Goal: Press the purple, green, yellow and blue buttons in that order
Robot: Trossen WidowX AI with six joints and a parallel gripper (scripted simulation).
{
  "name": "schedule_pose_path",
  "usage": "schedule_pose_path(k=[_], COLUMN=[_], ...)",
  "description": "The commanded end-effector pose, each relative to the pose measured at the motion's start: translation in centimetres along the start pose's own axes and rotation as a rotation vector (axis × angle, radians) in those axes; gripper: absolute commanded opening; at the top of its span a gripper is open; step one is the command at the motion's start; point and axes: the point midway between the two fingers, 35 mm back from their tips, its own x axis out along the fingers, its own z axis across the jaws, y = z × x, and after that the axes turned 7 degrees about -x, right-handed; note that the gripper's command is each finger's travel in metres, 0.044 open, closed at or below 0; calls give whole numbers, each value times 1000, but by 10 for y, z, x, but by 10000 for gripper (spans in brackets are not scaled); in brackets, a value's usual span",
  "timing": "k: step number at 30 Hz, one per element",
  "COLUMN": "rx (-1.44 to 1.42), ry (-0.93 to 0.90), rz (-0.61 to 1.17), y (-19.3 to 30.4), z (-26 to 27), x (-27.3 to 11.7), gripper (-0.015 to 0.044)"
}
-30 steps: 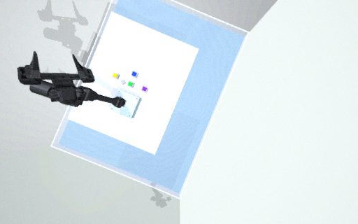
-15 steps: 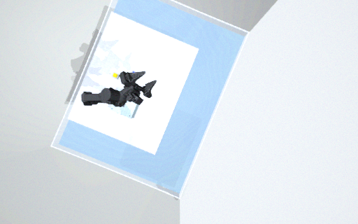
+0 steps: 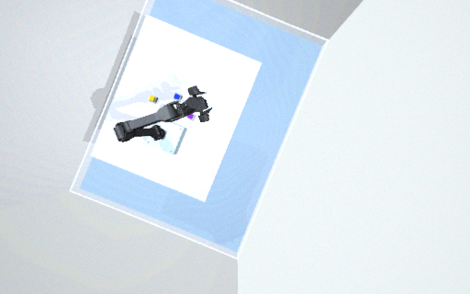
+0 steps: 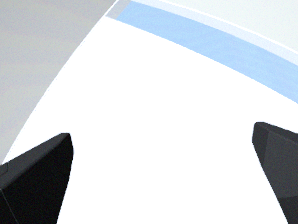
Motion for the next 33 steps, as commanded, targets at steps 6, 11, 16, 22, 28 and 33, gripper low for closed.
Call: schedule_pose_path(k=[6,11,16,22,28,33], rx=[-694,-933,-933,-933,-933,-933], ry=[-47,-129,-129,-129,-129,-129], rz=[664,877,877,877,877,877], y=[182,231,231,273,275,275], z=[3,-3,-3,-19,-20,-20], x=[18,3,3,42,43,43], gripper=[400,400,400,242,85,20])
